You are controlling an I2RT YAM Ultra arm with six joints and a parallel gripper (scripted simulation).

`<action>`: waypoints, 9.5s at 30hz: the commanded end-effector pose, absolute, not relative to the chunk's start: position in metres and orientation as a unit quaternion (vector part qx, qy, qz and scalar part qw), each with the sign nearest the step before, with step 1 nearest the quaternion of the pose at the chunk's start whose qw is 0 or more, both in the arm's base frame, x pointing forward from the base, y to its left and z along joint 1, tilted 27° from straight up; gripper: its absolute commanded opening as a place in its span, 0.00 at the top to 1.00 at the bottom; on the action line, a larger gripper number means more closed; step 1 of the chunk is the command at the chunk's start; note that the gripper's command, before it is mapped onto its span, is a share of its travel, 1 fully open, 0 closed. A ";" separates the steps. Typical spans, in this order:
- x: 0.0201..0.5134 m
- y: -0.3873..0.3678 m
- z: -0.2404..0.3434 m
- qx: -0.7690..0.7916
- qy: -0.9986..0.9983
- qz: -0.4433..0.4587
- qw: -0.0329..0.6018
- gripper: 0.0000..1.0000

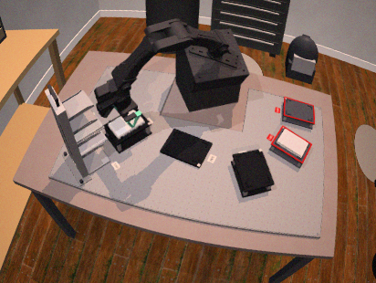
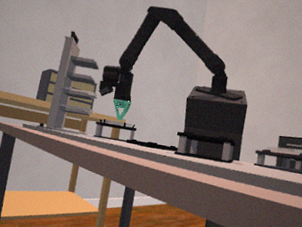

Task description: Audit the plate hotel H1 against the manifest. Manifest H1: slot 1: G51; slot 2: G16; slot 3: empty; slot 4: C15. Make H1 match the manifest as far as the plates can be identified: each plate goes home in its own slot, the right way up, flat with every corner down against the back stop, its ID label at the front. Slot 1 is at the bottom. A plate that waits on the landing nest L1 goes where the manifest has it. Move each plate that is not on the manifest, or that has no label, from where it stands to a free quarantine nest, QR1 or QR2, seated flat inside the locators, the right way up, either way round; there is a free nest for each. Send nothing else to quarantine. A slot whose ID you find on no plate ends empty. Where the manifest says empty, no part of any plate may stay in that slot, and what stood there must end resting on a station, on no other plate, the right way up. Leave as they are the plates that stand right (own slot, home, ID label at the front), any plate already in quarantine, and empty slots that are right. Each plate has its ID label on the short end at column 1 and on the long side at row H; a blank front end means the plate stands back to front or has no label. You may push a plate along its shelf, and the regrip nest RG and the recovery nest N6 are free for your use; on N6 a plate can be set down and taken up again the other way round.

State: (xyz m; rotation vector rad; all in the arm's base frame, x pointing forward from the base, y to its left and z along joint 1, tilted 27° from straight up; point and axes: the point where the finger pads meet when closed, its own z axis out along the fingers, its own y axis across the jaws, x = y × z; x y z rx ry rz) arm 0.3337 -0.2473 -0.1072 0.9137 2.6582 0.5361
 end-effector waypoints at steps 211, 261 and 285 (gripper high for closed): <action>0.290 -0.284 0.008 0.317 0.919 0.176 0.154 0.14; 0.279 -0.291 0.032 0.317 0.919 0.176 0.154 0.14; 0.291 -0.245 0.049 0.429 0.872 0.195 0.131 0.14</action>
